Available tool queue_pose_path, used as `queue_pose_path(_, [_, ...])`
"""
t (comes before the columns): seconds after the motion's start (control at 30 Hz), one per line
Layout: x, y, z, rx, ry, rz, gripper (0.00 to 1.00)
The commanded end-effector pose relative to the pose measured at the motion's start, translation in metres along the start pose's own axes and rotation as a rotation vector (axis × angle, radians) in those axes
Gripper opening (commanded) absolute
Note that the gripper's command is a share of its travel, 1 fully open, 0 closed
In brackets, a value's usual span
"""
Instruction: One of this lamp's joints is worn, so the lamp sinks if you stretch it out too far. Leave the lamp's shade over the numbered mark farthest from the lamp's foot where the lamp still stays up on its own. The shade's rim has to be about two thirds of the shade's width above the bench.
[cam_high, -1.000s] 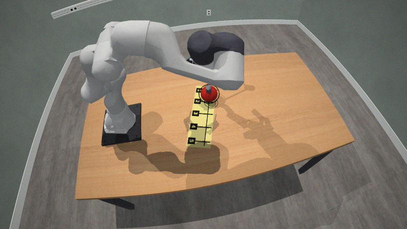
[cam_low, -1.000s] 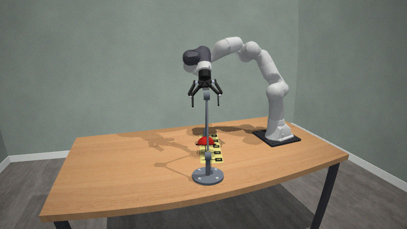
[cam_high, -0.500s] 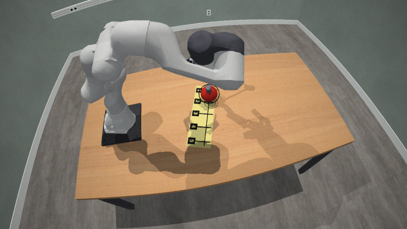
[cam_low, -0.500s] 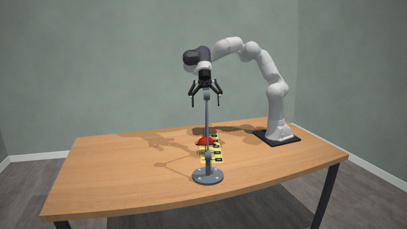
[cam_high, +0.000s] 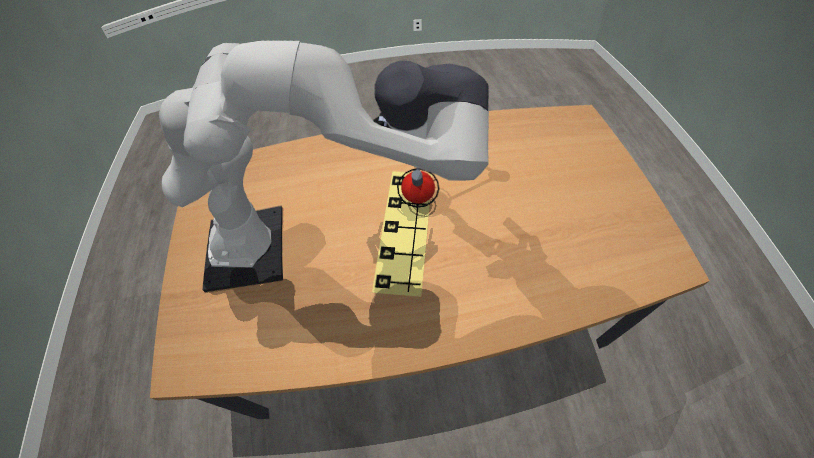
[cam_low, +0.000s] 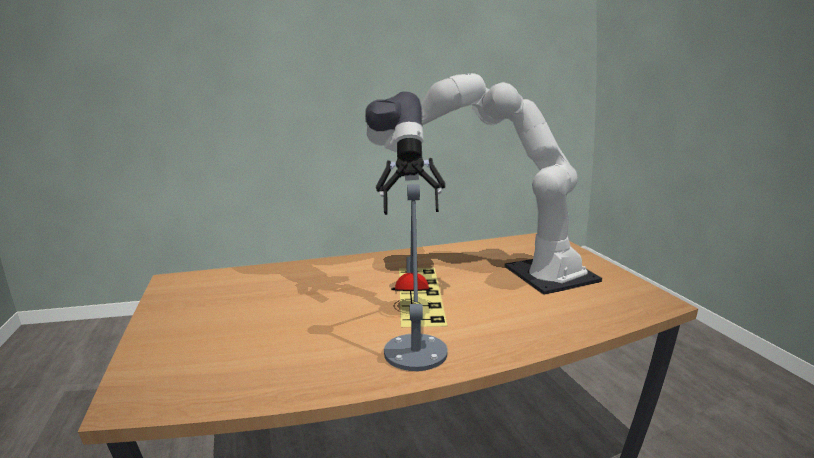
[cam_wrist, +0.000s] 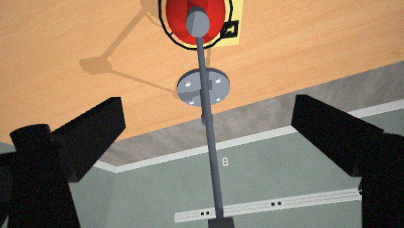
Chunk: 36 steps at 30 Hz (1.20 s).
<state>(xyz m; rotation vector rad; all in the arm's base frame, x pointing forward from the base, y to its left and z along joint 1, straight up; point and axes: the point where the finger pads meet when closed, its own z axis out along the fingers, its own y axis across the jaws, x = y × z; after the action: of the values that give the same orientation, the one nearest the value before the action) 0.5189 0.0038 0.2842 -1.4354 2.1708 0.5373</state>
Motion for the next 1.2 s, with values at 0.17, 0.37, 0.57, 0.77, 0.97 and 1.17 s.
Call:
queue_pose_path(0.17, [0.001,0.0,-0.001,0.003,-0.029,-0.105,1.0])
queue_pose_path(0.37, [0.001,0.0,-0.001,0.003,-0.029,-0.105,1.0])
queue_pose_path(0.57, [0.001,0.0,-0.001,0.003,-0.029,-0.105,1.0])
queue_pose_path(0.77, [0.001,0.0,-0.001,0.003,-0.029,-0.105,1.0])
queue_pose_path(0.97, [0.001,0.0,0.007,0.003,-0.026,-0.091,1.0])
queue_pose_path(1.17, [0.0,0.0,0.024,0.002,-0.018,-0.063,1.0])
